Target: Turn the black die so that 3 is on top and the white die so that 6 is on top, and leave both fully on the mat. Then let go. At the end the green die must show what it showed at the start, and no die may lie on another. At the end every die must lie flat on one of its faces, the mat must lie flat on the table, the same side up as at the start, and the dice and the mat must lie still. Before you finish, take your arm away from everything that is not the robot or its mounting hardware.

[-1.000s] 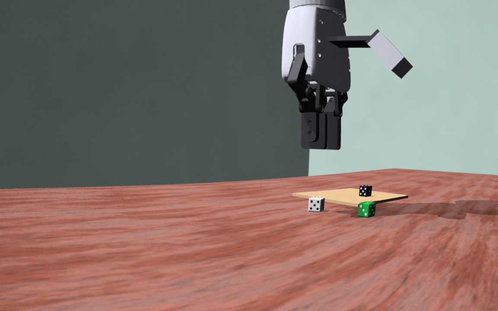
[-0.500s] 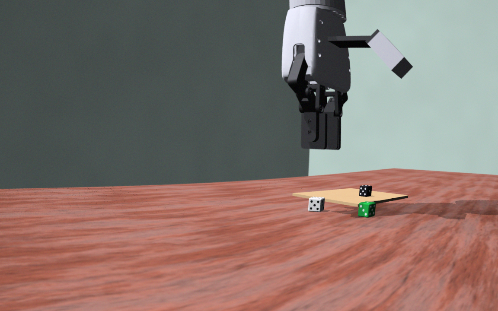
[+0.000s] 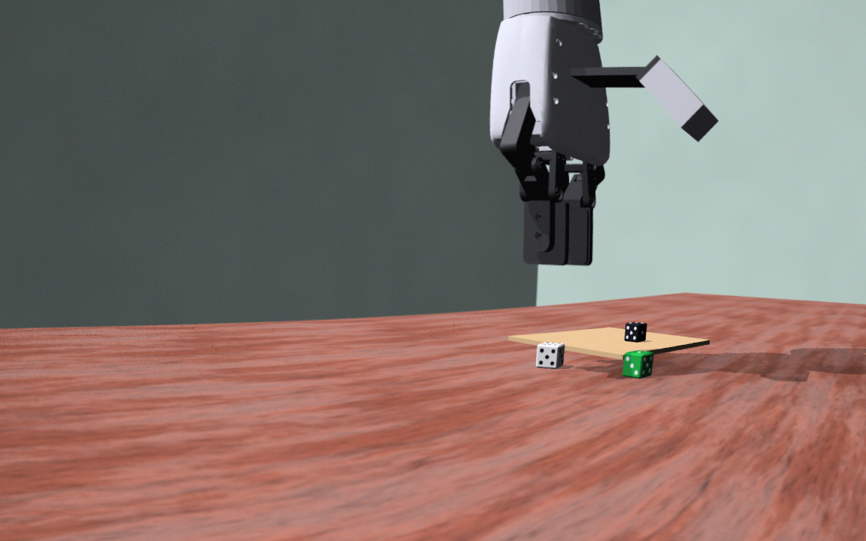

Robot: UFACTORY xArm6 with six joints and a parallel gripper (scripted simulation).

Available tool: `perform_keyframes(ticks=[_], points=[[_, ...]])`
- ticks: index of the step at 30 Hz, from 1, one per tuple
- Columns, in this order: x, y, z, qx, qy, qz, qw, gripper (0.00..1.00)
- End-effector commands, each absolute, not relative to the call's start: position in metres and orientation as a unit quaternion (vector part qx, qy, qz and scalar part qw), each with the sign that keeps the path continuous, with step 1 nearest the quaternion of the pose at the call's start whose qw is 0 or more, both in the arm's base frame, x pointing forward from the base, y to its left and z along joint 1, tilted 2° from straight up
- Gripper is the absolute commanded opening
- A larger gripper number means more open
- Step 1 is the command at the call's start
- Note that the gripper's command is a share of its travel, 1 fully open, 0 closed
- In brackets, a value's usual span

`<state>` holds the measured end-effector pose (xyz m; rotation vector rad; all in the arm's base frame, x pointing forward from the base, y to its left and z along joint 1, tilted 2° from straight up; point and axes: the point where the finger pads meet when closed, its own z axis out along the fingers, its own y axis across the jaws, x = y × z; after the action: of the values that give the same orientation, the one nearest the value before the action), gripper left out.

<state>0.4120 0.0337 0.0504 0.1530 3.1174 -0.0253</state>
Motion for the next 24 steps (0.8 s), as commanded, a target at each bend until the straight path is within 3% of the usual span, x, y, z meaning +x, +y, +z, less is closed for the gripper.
perform_keyframes(ticks=[1, 24], points=[[0.414, 0.034, 0.05, 0.049, 0.999, -0.008, 0.012, 0.31], [0.414, 0.033, 0.019, 0.049, 0.999, -0.008, 0.012, 0.31]])
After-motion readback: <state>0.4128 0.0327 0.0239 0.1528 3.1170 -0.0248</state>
